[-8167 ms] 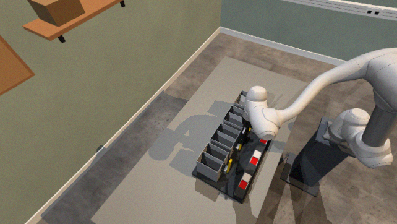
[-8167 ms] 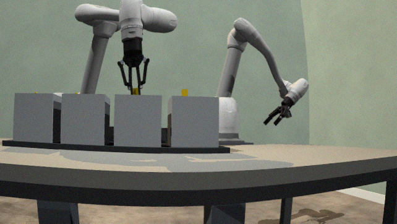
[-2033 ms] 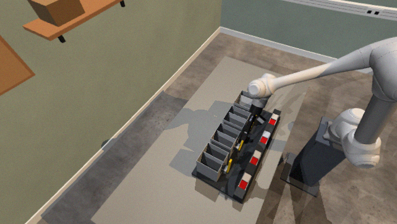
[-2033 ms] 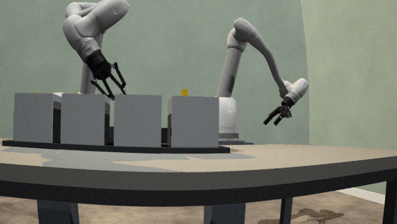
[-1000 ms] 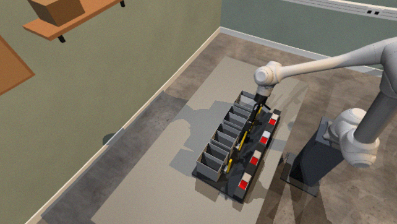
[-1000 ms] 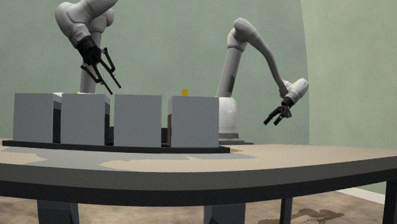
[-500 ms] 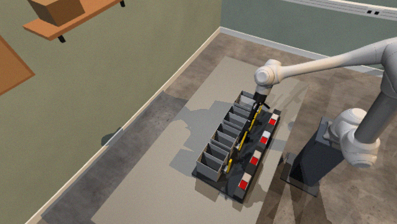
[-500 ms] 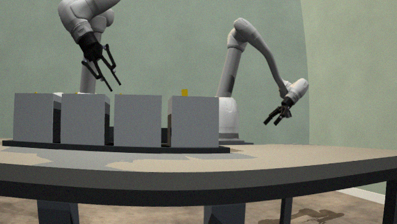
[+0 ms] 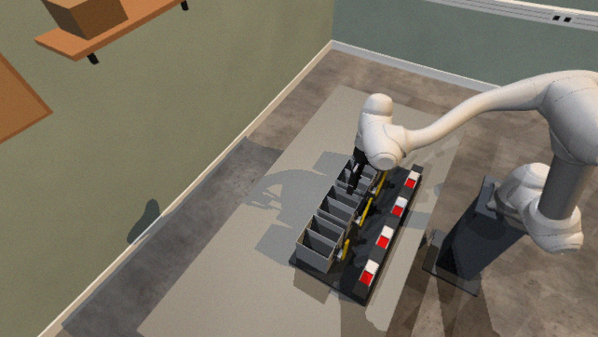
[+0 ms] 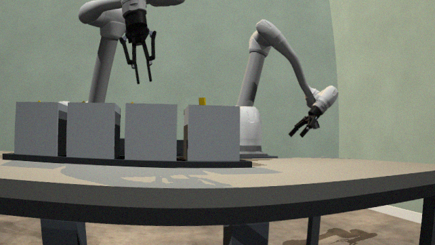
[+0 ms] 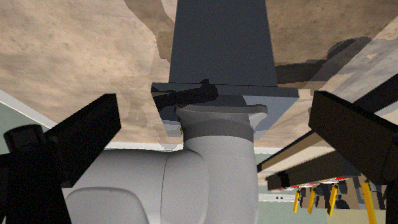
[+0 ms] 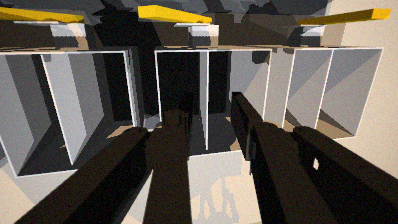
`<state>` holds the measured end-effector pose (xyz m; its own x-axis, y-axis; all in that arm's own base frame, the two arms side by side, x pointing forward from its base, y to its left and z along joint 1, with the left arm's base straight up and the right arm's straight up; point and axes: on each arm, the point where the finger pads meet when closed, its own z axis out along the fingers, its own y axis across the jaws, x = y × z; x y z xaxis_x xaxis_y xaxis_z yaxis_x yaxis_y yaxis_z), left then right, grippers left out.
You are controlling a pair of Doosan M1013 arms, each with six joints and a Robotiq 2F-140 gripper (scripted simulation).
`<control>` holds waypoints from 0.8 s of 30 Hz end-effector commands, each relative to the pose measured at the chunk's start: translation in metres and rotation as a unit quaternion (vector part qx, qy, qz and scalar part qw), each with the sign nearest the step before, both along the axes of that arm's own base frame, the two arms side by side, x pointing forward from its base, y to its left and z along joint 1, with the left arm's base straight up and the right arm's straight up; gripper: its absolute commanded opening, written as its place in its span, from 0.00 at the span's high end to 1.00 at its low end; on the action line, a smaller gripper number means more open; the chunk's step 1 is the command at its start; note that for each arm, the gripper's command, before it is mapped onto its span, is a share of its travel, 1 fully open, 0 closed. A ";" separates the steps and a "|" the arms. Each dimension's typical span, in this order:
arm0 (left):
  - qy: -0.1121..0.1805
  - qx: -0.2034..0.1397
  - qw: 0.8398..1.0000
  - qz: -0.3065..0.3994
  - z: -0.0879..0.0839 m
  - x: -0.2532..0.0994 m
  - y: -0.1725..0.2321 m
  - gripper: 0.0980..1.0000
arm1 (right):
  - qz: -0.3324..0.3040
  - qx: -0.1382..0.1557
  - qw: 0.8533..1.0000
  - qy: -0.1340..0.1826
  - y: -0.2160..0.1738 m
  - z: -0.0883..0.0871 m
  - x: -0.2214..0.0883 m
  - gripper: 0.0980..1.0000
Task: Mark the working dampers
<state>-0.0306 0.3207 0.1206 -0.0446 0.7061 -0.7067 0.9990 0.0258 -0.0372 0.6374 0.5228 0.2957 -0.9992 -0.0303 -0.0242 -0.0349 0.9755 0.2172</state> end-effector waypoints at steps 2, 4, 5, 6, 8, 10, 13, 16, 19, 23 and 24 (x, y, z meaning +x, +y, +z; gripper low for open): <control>0.000 0.000 1.000 0.000 0.000 0.000 0.000 0.00 | 0.001 -0.096 0.995 0.009 0.032 0.016 0.027 0.77; 0.000 0.000 1.000 0.000 0.000 0.000 0.000 0.00 | 0.000 -0.108 0.994 0.008 0.036 0.018 0.031 0.77; 0.000 0.000 1.000 0.000 0.000 0.000 0.000 0.00 | 0.000 -0.109 0.994 0.008 0.036 0.018 0.031 0.77; 0.000 0.000 1.000 0.000 0.000 0.000 0.000 0.00 | 0.000 -0.109 0.994 0.008 0.036 0.018 0.031 0.77; 0.000 0.000 1.000 0.000 0.000 0.000 0.000 0.00 | 0.000 -0.109 0.994 0.008 0.036 0.018 0.031 0.77; 0.000 0.000 1.000 0.000 0.000 0.000 0.000 0.00 | 0.000 -0.109 0.994 0.008 0.036 0.018 0.031 0.77; 0.000 0.000 1.000 0.000 0.000 0.000 0.000 0.00 | 0.000 -0.109 0.994 0.008 0.036 0.018 0.031 0.77; 0.000 0.000 1.000 0.000 0.000 0.000 0.000 0.00 | 0.000 -0.109 0.994 0.008 0.036 0.018 0.031 0.77; 0.000 0.000 1.000 0.000 0.000 0.000 0.000 0.00 | 0.000 -0.109 0.994 0.008 0.036 0.018 0.031 0.77; 0.000 0.000 1.000 0.000 0.000 0.000 0.000 0.00 | 0.000 -0.109 0.994 0.008 0.036 0.018 0.031 0.77; 0.000 0.000 1.000 0.000 0.000 0.000 0.000 0.00 | 0.000 -0.109 0.994 0.008 0.036 0.018 0.031 0.77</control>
